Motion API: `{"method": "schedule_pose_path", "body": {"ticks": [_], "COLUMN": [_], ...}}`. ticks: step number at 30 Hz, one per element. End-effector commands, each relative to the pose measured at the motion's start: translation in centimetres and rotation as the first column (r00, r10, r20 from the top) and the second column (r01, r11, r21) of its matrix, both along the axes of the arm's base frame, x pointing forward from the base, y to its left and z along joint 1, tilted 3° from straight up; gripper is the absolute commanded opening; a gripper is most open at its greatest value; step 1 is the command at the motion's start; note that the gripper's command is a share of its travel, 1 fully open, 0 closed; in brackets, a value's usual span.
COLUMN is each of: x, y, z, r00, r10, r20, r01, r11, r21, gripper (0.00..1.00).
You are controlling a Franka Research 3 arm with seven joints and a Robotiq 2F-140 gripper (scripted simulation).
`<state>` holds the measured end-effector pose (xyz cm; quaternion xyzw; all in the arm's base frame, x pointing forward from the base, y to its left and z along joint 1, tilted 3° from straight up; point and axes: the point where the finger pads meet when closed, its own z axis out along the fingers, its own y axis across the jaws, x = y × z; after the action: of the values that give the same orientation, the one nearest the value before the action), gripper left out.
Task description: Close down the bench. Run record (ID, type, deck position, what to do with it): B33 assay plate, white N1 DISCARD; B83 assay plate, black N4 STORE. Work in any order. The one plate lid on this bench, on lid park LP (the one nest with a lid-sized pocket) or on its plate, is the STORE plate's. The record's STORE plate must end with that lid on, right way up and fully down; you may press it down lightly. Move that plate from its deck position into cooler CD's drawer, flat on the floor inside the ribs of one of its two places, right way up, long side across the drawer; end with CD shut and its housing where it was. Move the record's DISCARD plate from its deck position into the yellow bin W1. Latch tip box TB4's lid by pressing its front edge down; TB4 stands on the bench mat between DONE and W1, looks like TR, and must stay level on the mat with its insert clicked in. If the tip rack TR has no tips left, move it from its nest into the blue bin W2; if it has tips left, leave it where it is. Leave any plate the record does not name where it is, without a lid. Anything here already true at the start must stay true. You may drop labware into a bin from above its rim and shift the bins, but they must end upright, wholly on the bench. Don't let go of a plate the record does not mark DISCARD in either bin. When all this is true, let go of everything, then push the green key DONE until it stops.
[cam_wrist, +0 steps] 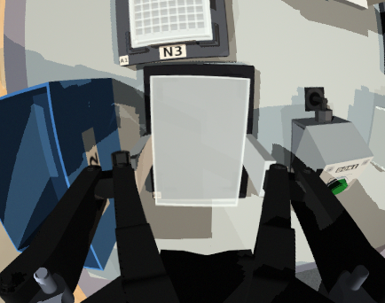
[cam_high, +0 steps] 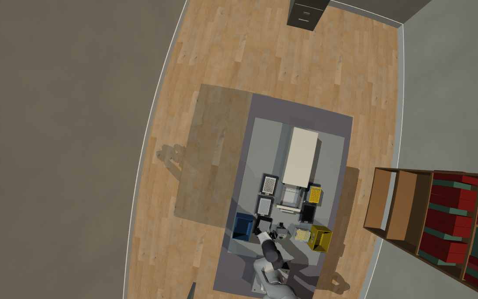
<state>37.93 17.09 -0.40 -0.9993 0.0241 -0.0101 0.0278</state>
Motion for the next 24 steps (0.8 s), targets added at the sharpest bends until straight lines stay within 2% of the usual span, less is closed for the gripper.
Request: {"method": "schedule_pose_path", "body": {"ticks": [1, 24], "x": [-0.3, -0.3], "y": [-0.2, -0.4], "z": [0.3, 3.1], "r00": [1.0, 1.0], "r10": [0.026, 0.026], "r20": [-0.008, -0.008], "r01": [-0.027, -0.027], "r11": [1.0, 1.0], "r21": [-0.004, -0.004], "gripper": [0.0, 0.0]}}
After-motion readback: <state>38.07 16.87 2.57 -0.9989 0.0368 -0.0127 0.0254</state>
